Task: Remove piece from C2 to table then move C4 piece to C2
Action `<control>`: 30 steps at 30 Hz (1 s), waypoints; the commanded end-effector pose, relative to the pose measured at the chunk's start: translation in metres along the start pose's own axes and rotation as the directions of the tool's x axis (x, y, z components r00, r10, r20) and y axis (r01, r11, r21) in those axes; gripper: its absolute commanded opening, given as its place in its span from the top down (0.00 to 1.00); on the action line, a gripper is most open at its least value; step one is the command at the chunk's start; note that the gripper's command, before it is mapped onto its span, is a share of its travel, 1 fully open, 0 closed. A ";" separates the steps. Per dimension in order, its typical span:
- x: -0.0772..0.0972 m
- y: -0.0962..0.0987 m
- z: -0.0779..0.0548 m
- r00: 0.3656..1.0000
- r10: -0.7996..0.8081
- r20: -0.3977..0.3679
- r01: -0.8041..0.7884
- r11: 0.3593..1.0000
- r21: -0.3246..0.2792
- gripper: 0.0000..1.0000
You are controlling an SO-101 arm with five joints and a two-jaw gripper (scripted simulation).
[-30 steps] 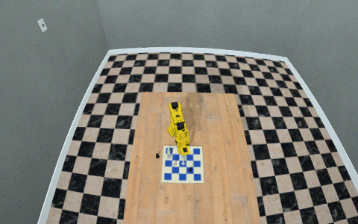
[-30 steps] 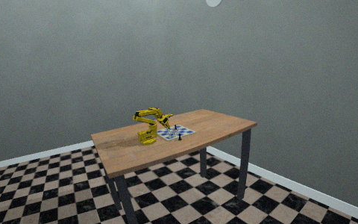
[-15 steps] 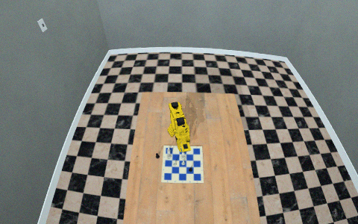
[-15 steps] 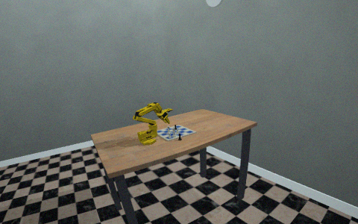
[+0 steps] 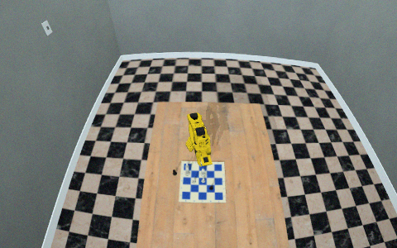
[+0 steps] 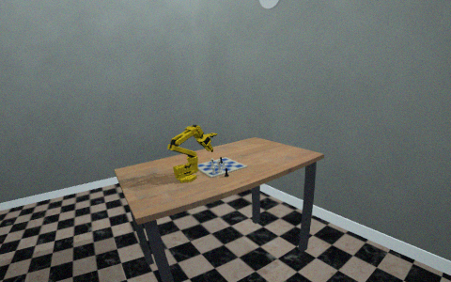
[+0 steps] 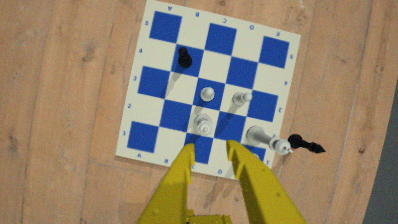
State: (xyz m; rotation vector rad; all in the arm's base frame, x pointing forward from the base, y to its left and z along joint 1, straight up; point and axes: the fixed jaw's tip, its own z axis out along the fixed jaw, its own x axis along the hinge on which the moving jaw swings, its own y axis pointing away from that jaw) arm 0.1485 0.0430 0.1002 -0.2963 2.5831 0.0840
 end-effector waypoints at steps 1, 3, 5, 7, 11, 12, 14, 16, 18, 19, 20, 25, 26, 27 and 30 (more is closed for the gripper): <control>-0.001 0.002 -0.002 1.000 -0.004 -0.004 0.004 1.000 -0.007 0.88; -0.001 0.002 -0.002 1.000 -0.004 -0.004 0.004 1.000 -0.007 0.88; -0.001 0.002 -0.002 1.000 -0.003 -0.004 0.003 1.000 -0.007 0.88; -0.001 0.001 -0.002 1.000 0.002 -0.006 -0.002 1.000 -0.003 0.88; -0.003 -0.006 -0.002 0.999 0.038 -0.015 -0.038 0.999 0.020 0.87; -0.004 -0.009 -0.002 0.998 0.054 -0.019 -0.053 0.998 0.029 0.86; -0.004 -0.009 -0.002 0.998 0.054 -0.019 -0.053 0.998 0.029 0.86; -0.005 -0.017 -0.002 0.995 0.094 -0.028 -0.092 0.994 0.054 0.85; -0.007 -0.027 -0.002 0.989 0.145 -0.038 -0.141 0.986 0.085 0.84; -0.007 -0.032 -0.003 0.984 0.175 -0.043 -0.170 0.980 0.103 0.83; -0.008 -0.039 -0.003 0.977 0.207 -0.048 -0.200 0.972 0.122 0.82; -0.006 -0.077 -0.007 0.918 0.392 -0.064 -0.369 0.901 0.229 0.76; -0.005 -0.085 -0.008 0.900 0.431 -0.064 -0.404 0.880 0.251 0.75; -0.003 -0.093 -0.009 0.880 0.470 -0.064 -0.438 0.857 0.272 0.74; 0.002 -0.110 -0.012 0.836 0.546 -0.060 -0.503 0.805 0.313 0.72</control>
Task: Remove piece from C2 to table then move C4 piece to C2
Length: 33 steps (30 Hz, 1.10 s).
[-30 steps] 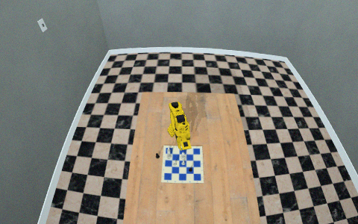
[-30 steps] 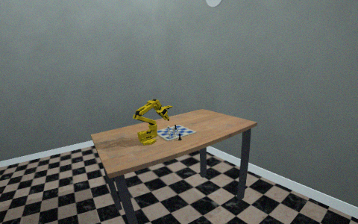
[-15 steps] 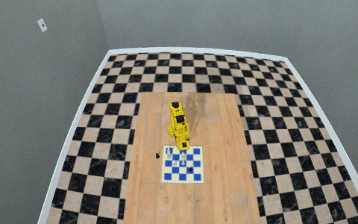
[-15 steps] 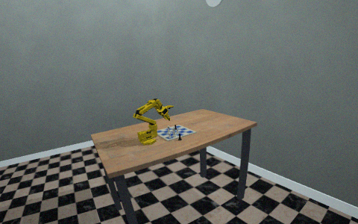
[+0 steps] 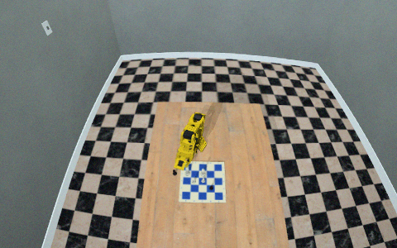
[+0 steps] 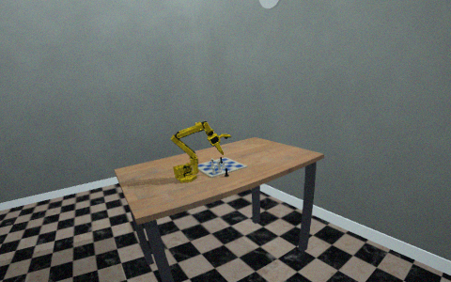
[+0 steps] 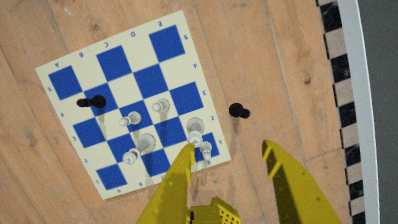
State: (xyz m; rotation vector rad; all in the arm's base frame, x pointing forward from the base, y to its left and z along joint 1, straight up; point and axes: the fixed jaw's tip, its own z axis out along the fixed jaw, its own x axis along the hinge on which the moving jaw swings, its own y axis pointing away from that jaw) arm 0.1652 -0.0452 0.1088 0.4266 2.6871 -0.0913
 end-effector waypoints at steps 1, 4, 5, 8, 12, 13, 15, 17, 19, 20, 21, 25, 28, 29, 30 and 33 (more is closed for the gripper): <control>-0.007 -0.020 0.002 0.996 0.081 -0.033 -0.080 0.996 0.044 0.72; -0.009 -0.046 0.004 0.977 0.204 -0.056 -0.198 0.975 0.099 0.68; -0.009 -0.054 0.004 0.968 0.242 -0.061 -0.234 0.965 0.116 0.67; -0.007 -0.076 0.005 0.937 0.343 -0.073 -0.328 0.931 0.159 0.64; -0.003 -0.098 0.005 0.896 0.436 -0.080 -0.414 0.888 0.199 0.62; -0.002 -0.102 0.005 0.888 0.452 -0.081 -0.429 0.880 0.206 0.61; 0.000 -0.107 0.005 0.876 0.475 -0.082 -0.450 0.867 0.215 0.61; 0.001 -0.109 0.005 0.872 0.483 -0.082 -0.457 0.862 0.219 0.60; 0.001 -0.110 0.005 0.869 0.489 -0.083 -0.462 0.859 0.221 0.60; 0.001 -0.111 0.005 0.867 0.492 -0.083 -0.465 0.857 0.222 0.60; 0.001 -0.111 0.005 0.866 0.494 -0.083 -0.467 0.856 0.223 0.60; 0.001 -0.112 0.005 0.865 0.495 -0.083 -0.468 0.855 0.223 0.60; 0.001 -0.112 0.005 0.865 0.495 -0.083 -0.468 0.855 0.223 0.60; 0.001 -0.112 0.005 0.865 0.495 -0.083 -0.468 0.855 0.223 0.60; 0.001 -0.112 0.005 0.865 0.495 -0.083 -0.468 0.855 0.223 0.60; 0.001 -0.112 0.005 0.865 0.495 -0.083 -0.468 0.855 0.223 0.60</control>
